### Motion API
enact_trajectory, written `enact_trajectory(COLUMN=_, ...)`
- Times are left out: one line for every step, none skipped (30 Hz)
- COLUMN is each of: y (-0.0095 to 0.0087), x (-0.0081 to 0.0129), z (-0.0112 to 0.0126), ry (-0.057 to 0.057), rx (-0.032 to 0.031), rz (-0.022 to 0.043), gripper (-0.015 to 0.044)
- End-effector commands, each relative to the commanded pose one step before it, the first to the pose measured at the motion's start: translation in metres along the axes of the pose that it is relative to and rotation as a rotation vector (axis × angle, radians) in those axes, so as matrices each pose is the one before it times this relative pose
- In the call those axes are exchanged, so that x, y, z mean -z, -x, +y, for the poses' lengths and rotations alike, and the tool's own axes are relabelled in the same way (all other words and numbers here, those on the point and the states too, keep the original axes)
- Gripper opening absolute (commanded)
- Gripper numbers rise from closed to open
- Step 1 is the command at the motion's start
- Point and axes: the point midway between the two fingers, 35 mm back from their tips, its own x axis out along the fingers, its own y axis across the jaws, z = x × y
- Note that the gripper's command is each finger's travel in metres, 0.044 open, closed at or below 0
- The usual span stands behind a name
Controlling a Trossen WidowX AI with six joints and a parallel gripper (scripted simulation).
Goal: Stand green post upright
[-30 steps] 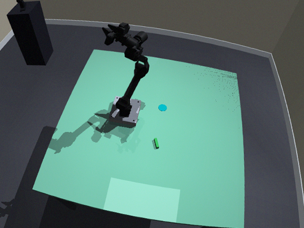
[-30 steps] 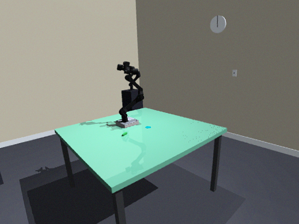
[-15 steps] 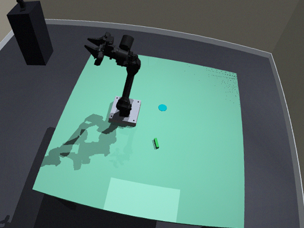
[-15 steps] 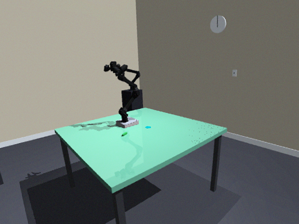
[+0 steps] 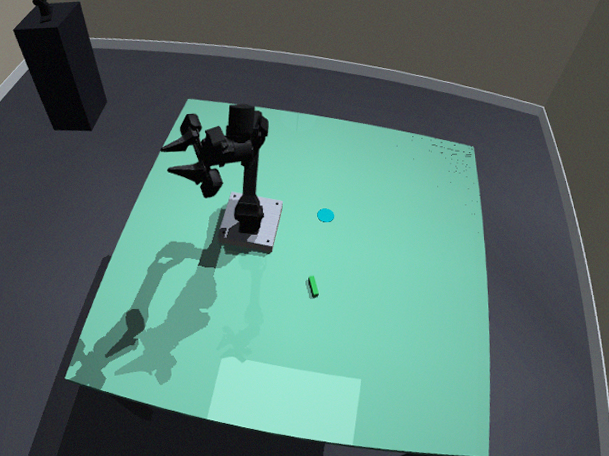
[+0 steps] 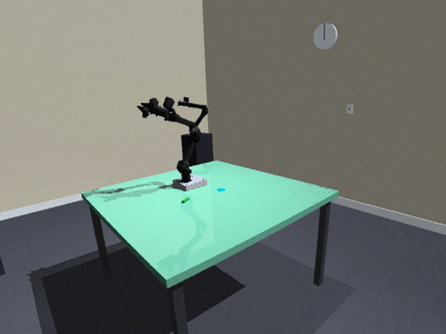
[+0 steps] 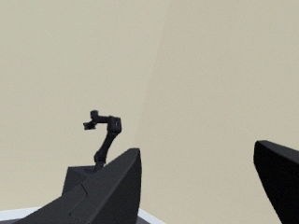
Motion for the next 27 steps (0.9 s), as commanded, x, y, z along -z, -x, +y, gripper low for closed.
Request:
enact_trajectory(y=-0.00153, x=0.00857, z=0.0477, ry=0.0004, rx=-0.1467, rz=0.01889, gripper=0.0233)
enact_trajectory(y=-0.00079, x=0.00246, z=0.01249, ry=-0.0008, rx=-0.04042, rz=0.00637, gripper=0.0233)
enact_trajectory(y=-0.00084, x=0.0026, z=0.01247, ry=-0.0009, rx=-0.04043, rz=0.00715, gripper=0.0233)
enact_trajectory(y=-0.00088, x=0.00274, z=0.01245, ry=-0.001, rx=-0.04041, rz=0.00794, gripper=0.0233)
enact_trajectory(y=-0.00093, x=0.00288, z=0.01242, ry=-0.001, rx=-0.04035, rz=0.00873, gripper=0.0233)
enact_trajectory(y=-0.00098, x=0.00303, z=0.01239, ry=-0.0011, rx=-0.04027, rz=0.00955, gripper=0.0233)
enact_trajectory(y=-0.00104, x=0.00318, z=0.01235, ry=-0.0011, rx=-0.04015, rz=0.01037, gripper=0.0233)
enact_trajectory(y=-0.00109, x=0.00333, z=0.01231, ry=-0.0012, rx=-0.04, rz=0.0112, gripper=0.0233)
enact_trajectory(y=-0.00115, x=0.00349, z=0.01226, ry=-0.0012, rx=-0.03981, rz=0.01205, gripper=0.0233)
enact_trajectory(y=-0.00121, x=0.00364, z=0.0122, ry=-0.0012, rx=-0.0396, rz=0.0129, gripper=0.0233)
enact_trajectory(y=-0.00127, x=0.0038, z=0.01214, ry=-0.0012, rx=-0.03935, rz=0.01376, gripper=0.0233)
enact_trajectory(y=-0.00133, x=0.00396, z=0.01207, ry=-0.0012, rx=-0.03906, rz=0.01463, gripper=0.0233)
enact_trajectory(y=-0.00139, x=0.00411, z=0.01199, ry=-0.0012, rx=-0.03874, rz=0.0155, gripper=0.0233)
enact_trajectory(y=-0.00146, x=0.00427, z=0.01191, ry=-0.0012, rx=-0.03838, rz=0.01639, gripper=0.0233)
enact_trajectory(y=-0.00152, x=0.00444, z=0.01182, ry=-0.0012, rx=-0.03799, rz=0.01727, gripper=0.0233)
enact_trajectory(y=-0.00159, x=0.0046, z=0.01172, ry=-0.0011, rx=-0.03756, rz=0.01816, gripper=0.0233)
enact_trajectory(y=-0.00166, x=0.00476, z=0.01162, ry=-0.0011, rx=-0.03709, rz=0.01906, gripper=0.0233)
enact_trajectory(y=-0.00172, x=0.00492, z=0.0115, ry=-0.0011, rx=-0.03658, rz=0.01995, gripper=0.0233)
enact_trajectory(y=-0.00179, x=0.00508, z=0.01138, ry=-0.0011, rx=-0.03604, rz=0.02085, gripper=0.0233)
enact_trajectory(y=-0.00186, x=0.00524, z=0.01126, ry=-0.001, rx=-0.03546, rz=0.02174, gripper=0.0233)
enact_trajectory(y=-0.00193, x=0.0054, z=0.01112, ry=-0.001, rx=-0.03483, rz=0.02263, gripper=0.0233)
enact_trajectory(y=-0.002, x=0.00556, z=0.01098, ry=-0.001, rx=-0.03417, rz=0.02352, gripper=0.0233)
enact_trajectory(y=-0.00207, x=0.00572, z=0.01083, ry=-0.001, rx=-0.03347, rz=0.0244, gripper=0.0233)
enact_trajectory(y=-0.00213, x=0.00587, z=0.01067, ry=-0.0009, rx=-0.03273, rz=0.02528, gripper=0.0233)
enact_trajectory(y=-0.0022, x=0.00602, z=0.0105, ry=-0.0009, rx=-0.03195, rz=0.02614, gripper=0.0233)
enact_trajectory(y=-0.00227, x=0.00617, z=0.01033, ry=-0.0009, rx=-0.03112, rz=0.027, gripper=0.0233)
enact_trajectory(y=-0.00233, x=0.00632, z=0.01015, ry=-0.0009, rx=-0.03026, rz=0.02784, gripper=0.0233)
